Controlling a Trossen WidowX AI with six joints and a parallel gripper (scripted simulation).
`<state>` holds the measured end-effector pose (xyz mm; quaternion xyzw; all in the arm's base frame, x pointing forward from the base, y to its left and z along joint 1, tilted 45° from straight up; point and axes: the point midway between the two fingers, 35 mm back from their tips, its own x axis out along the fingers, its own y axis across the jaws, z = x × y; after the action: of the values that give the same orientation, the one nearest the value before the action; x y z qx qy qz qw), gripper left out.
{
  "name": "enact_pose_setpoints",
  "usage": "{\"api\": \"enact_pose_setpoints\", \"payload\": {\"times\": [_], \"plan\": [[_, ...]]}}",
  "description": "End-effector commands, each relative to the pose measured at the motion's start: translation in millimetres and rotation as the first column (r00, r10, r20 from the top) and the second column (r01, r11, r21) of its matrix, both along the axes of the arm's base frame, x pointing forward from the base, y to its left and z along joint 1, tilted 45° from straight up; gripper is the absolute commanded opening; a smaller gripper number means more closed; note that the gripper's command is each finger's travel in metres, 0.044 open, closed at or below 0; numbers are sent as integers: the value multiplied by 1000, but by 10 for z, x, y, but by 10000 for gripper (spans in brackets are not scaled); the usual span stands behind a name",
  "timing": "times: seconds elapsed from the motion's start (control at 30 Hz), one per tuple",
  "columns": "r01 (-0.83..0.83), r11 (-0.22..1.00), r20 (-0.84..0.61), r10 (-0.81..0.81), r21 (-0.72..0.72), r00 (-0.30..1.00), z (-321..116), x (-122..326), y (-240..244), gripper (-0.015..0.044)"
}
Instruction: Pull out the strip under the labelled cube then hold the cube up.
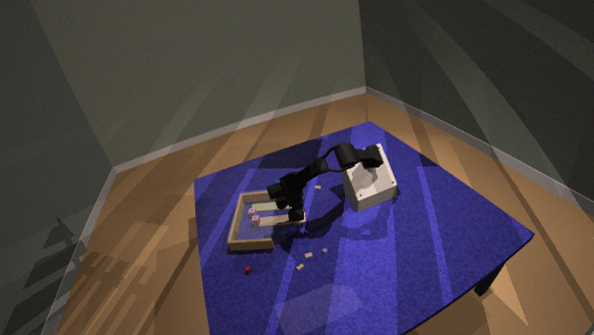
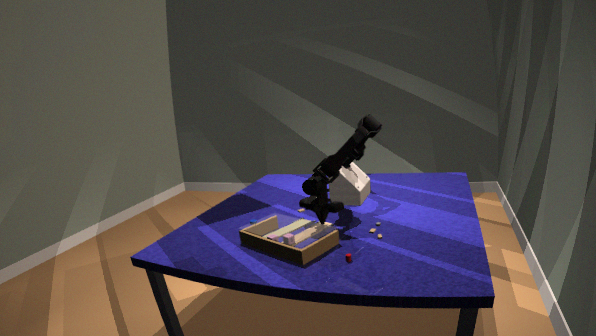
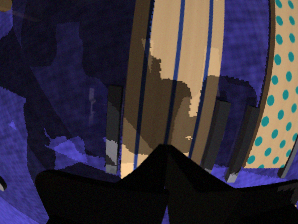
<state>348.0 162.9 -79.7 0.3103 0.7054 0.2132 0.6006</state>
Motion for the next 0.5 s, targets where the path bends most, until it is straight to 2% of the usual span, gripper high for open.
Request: {"api": "enact_pose_setpoints", "payload": {"times": [0.0, 0.47], "plan": [[-5, 1000, -17, 5, 2, 1000, -9, -120, 27, 0], [-5, 1000, -19, 5, 2, 1000, 27, -333, 48, 0]]}}
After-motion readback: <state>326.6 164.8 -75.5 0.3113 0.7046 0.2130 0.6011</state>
